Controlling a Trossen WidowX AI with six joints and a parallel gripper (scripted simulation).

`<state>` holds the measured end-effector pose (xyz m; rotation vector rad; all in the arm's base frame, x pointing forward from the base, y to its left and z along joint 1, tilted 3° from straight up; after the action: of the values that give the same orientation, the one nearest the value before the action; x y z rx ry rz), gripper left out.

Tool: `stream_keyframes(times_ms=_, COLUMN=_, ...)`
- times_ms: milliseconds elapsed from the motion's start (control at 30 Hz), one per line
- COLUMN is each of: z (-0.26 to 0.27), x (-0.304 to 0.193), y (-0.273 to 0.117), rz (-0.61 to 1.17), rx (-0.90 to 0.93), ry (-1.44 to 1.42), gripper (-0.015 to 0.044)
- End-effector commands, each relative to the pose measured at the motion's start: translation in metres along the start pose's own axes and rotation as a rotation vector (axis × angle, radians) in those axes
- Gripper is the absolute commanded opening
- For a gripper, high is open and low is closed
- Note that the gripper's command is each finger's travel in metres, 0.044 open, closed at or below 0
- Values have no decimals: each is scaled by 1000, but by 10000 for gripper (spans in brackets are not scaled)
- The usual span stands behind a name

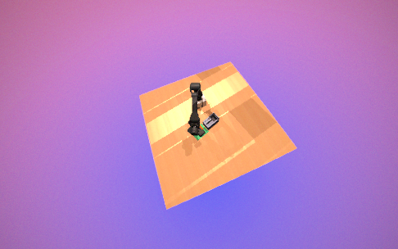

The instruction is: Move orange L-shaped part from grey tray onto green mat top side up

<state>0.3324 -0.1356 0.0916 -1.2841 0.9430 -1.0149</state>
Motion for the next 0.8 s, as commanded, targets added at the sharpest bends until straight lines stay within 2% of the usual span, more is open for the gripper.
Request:
stream_keyframes(times_ms=0, z=0, x=-1, y=2, rz=5, rx=2, ry=3, gripper=0)
stream_keyframes(times_ms=200, z=0, x=0, y=1, rz=1, rx=-1, ry=0, gripper=0)
stream_keyframes(times_ms=533, z=0, x=0, y=-1, rz=1, rx=-1, ry=0, gripper=263)
stream_keyframes(times_ms=700, z=2, x=2, y=-49, rz=3, rx=1, ry=2, gripper=394)
stream_keyframes(times_ms=767, z=1, x=1, y=-74, rz=4, rx=2, ry=2, gripper=400)
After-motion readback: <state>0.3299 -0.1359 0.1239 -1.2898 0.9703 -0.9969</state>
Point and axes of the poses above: the point midway between the two fingers, 35 mm back from their tips, its own y axis out along the fingers, its own z axis across the jaws, x = y × z, the point moved 7 cm from there along -y, back along the fingers, and after that the axes turned 3 degrees about y, right-handed, at the moved point
